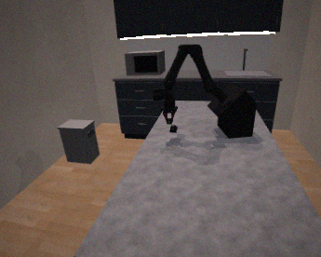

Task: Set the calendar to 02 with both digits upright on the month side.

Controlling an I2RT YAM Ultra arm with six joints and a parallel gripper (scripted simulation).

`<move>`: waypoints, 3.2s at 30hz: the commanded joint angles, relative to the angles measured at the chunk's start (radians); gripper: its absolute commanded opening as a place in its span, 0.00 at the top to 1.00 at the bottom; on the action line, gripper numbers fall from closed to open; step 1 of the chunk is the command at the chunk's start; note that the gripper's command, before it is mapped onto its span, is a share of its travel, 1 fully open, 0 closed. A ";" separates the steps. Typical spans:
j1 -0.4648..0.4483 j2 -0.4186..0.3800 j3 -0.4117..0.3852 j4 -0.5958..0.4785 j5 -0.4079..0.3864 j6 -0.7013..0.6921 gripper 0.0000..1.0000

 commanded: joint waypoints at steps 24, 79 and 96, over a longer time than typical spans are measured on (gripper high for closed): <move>-0.572 -0.034 -0.082 -0.021 -0.380 -0.457 0.73; -0.492 0.185 -0.121 0.256 -0.327 -0.392 0.73; -0.492 0.185 -0.121 0.256 -0.327 -0.392 0.73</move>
